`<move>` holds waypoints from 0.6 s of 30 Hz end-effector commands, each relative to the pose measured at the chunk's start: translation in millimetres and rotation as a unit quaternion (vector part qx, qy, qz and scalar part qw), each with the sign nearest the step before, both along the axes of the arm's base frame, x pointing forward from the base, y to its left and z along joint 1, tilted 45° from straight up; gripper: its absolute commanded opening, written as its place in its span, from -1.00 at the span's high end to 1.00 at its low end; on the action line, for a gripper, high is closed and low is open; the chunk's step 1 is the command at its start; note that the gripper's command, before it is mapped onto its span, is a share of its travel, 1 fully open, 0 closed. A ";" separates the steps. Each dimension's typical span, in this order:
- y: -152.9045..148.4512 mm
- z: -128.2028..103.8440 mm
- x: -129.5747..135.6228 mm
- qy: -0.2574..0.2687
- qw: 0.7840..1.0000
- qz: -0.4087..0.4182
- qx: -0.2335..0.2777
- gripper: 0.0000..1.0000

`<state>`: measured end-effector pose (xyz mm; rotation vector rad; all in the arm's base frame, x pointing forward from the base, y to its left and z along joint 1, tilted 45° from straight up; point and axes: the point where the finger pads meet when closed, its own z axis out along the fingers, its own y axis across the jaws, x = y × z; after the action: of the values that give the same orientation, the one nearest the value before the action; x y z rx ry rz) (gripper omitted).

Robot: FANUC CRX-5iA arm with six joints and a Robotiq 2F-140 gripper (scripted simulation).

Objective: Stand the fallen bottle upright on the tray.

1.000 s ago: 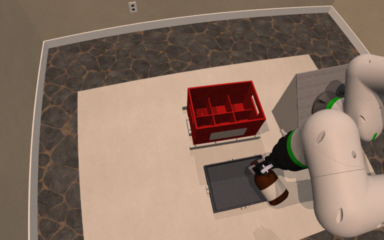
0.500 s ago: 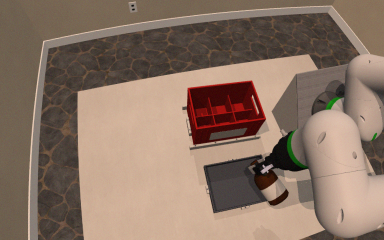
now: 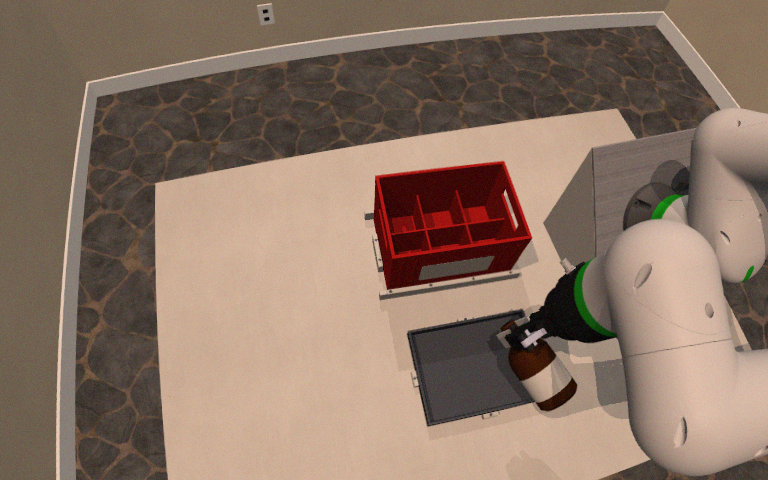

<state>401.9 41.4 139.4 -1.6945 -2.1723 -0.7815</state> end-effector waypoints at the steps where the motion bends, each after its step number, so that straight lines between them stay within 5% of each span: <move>1: -0.2 0.1 0.1 0.000 1.000 0.000 0.000 1.00; 18: -0.1 0.0 -0.1 0.000 1.000 -0.001 -0.003 1.00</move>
<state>401.7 41.5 139.2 -1.6983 -2.1751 -0.7765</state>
